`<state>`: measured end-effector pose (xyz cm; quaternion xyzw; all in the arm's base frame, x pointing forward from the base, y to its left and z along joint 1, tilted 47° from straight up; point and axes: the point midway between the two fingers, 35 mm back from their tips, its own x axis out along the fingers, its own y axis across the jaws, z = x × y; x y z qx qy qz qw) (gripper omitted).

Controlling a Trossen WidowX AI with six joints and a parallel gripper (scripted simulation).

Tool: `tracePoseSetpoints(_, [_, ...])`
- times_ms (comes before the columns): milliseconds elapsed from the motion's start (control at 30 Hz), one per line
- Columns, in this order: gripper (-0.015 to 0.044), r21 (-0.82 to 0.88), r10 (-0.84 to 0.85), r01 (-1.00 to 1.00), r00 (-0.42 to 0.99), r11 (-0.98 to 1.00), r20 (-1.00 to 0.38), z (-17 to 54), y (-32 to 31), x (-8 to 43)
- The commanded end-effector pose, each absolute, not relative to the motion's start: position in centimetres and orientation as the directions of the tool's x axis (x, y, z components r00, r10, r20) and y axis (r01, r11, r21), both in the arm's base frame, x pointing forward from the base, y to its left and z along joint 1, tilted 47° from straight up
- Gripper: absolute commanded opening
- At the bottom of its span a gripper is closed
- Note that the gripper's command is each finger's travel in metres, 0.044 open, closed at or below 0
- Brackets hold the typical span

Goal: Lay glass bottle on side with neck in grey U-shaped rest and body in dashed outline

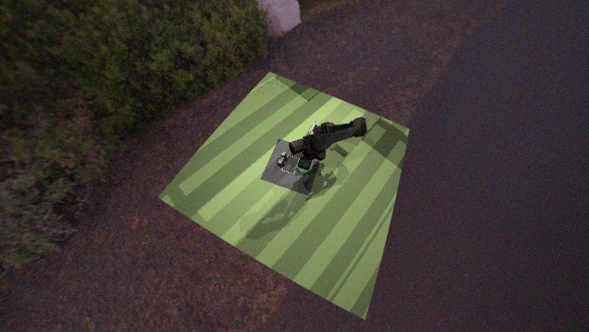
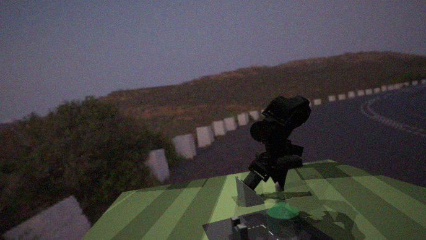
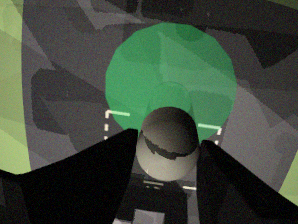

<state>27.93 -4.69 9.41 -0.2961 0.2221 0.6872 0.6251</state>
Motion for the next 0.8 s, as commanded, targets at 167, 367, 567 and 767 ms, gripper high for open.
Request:
tracePoseSetpoints(167, [0.0101,-0.065,0.728,-0.991,-0.043,-0.12,-0.685,9.1,-5.3,28.0])
tracePoseSetpoints(367, [0.0101,-0.065,0.731,-0.991,-0.043,-0.119,-0.68,8.8,-5.7,28.1])
tracePoseSetpoints(567, [0.0101,-0.065,0.738,-0.991,-0.045,-0.119,-0.673,8.7,-5.9,28.2])
tracePoseSetpoints(767, [0.0101,-0.064,0.745,-0.991,-0.046,-0.119,-0.665,8.5,-6.2,28.2])
